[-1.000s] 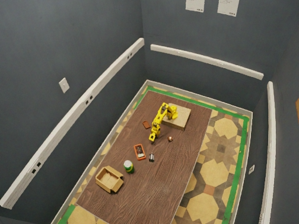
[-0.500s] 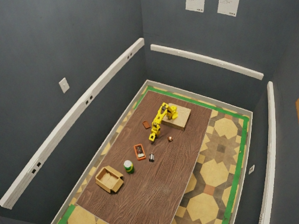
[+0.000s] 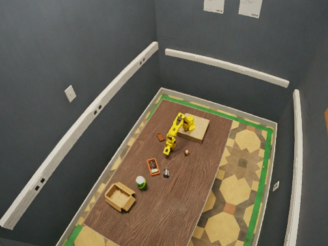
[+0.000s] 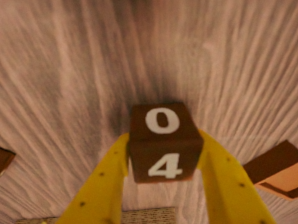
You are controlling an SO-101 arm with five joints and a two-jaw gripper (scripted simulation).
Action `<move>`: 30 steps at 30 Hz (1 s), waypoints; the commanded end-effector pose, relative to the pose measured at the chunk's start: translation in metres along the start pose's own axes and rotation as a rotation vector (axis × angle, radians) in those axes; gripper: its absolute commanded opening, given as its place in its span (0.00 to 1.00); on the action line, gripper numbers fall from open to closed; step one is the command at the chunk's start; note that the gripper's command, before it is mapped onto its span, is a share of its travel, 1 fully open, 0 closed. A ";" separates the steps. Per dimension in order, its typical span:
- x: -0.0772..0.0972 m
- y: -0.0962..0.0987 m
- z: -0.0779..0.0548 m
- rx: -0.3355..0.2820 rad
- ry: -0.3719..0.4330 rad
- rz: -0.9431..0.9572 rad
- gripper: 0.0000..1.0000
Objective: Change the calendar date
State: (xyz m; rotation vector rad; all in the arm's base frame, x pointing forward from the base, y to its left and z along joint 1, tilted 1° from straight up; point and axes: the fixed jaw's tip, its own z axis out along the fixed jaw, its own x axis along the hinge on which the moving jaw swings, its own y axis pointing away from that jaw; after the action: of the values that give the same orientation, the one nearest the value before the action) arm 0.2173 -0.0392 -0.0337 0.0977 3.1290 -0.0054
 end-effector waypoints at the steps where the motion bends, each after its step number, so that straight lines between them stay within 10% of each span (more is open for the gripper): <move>1: 0.004 0.000 0.004 -0.004 0.019 -0.007 0.03; 16: 0.003 0.000 0.002 -0.004 0.019 -0.007 0.00; 30: 0.001 -0.001 -0.028 -0.004 0.019 -0.007 0.00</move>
State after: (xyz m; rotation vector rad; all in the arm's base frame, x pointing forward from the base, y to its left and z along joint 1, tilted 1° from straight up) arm 0.2120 -0.0381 -0.0176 0.0977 3.1708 0.0070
